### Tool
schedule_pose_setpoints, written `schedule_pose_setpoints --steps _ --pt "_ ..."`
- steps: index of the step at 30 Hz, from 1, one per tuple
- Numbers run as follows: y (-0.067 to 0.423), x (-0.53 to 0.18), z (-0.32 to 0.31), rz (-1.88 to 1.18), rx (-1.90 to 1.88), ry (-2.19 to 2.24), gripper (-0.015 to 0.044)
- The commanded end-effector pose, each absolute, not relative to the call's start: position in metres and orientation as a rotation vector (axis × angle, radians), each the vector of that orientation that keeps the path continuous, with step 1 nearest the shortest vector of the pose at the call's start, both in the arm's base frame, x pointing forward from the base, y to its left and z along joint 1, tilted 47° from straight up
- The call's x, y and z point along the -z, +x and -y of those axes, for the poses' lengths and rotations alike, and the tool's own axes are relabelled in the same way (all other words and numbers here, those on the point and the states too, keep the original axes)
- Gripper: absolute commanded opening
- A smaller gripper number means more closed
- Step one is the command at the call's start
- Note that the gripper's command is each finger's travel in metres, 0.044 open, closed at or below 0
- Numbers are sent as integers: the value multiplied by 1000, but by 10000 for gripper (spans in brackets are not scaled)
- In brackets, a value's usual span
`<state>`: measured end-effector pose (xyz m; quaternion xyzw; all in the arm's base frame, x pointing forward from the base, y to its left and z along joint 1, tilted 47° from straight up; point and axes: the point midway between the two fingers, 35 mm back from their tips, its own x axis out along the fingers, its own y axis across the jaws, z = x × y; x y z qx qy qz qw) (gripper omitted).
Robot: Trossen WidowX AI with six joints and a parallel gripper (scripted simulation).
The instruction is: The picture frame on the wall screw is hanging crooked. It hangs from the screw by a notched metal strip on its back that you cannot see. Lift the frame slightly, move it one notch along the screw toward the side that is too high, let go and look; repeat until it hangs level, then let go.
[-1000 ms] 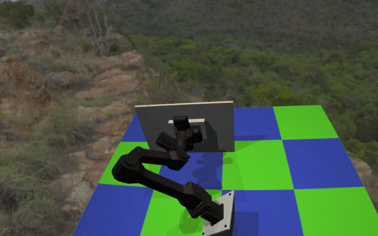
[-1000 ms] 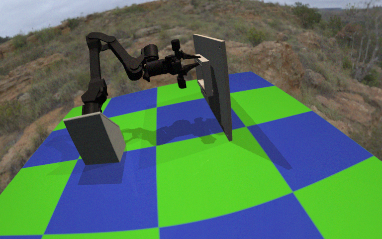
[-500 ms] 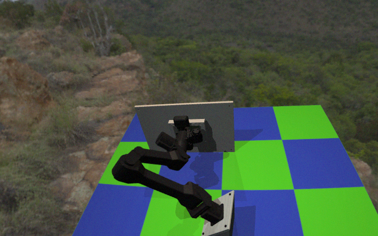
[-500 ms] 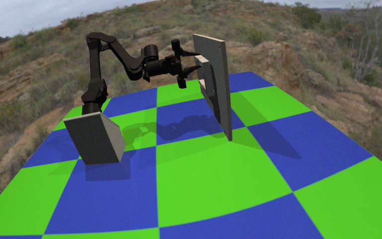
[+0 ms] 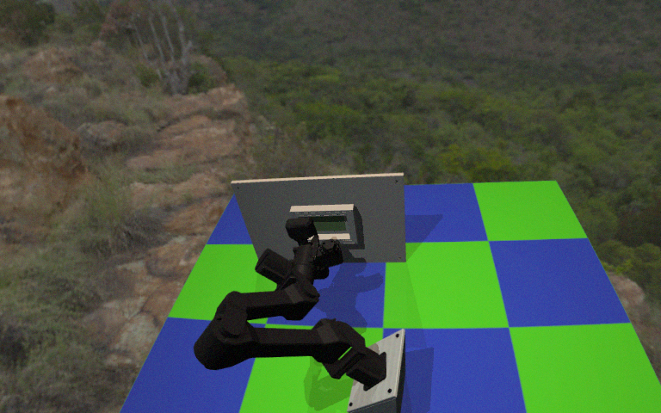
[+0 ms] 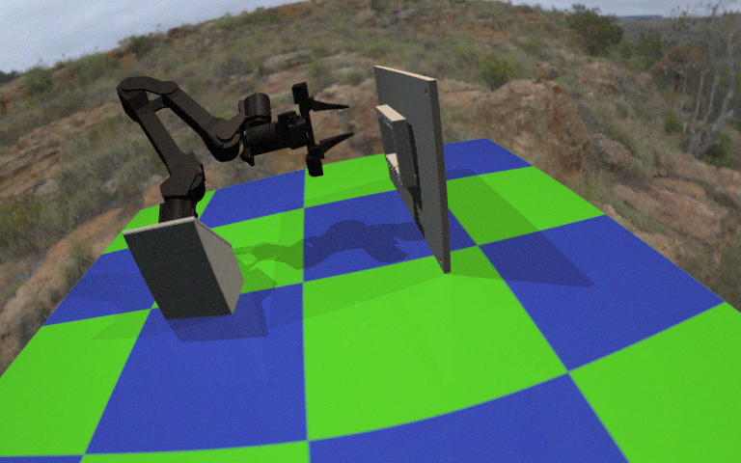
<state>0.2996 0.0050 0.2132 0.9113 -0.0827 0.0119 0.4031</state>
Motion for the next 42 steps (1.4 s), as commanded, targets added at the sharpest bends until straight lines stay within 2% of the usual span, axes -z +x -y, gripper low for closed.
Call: schedule_pose_setpoints --steps 1,7,16,42 --pt "276 -201 -6 209 -15 2264 260" --pt "280 -213 -1 206 -17 2238 260" --pt "244 -248 22 197 14 1994 260" --pt "243 -248 23 197 14 1990 260"
